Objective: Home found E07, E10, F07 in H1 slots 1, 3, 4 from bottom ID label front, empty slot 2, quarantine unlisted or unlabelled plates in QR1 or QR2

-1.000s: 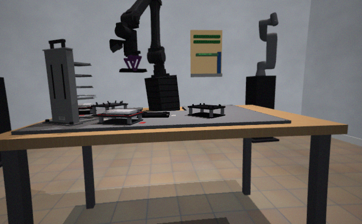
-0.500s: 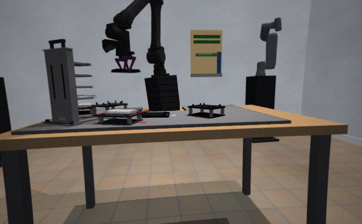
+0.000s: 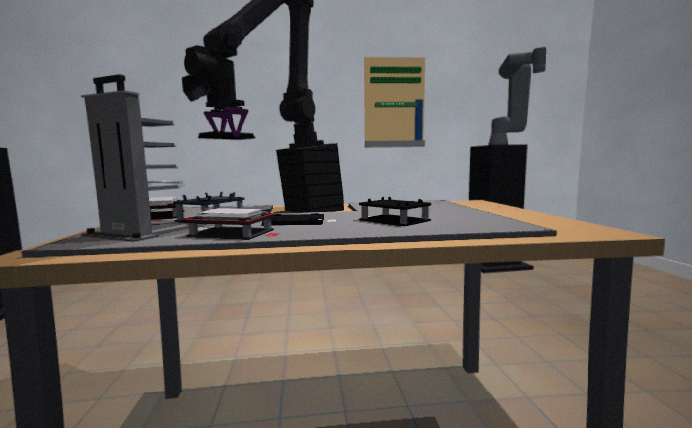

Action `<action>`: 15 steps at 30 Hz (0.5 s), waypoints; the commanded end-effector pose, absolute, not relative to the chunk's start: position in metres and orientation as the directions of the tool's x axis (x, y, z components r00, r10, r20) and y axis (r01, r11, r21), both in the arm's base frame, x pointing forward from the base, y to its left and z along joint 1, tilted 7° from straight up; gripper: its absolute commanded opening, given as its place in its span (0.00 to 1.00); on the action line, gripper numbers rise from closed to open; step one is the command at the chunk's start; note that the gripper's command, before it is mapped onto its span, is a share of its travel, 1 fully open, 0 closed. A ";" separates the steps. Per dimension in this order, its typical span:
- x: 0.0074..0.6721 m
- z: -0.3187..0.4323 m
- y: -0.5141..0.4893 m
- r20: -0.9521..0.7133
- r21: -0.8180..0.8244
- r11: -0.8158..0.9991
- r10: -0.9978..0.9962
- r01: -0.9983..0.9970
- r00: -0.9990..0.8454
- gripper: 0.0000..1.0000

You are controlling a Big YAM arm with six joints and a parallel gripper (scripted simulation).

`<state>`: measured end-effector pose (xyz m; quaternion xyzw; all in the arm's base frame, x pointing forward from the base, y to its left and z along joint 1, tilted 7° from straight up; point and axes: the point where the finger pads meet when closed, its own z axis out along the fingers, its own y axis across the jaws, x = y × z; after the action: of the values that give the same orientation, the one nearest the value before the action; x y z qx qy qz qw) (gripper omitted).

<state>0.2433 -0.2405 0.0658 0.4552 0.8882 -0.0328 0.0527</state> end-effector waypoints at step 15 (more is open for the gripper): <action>0.221 0.086 -0.297 -0.155 -0.055 0.788 0.600 0.613 -0.785 0.86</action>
<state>0.2132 -0.2741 0.0678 0.3455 0.9363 -0.0394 0.0487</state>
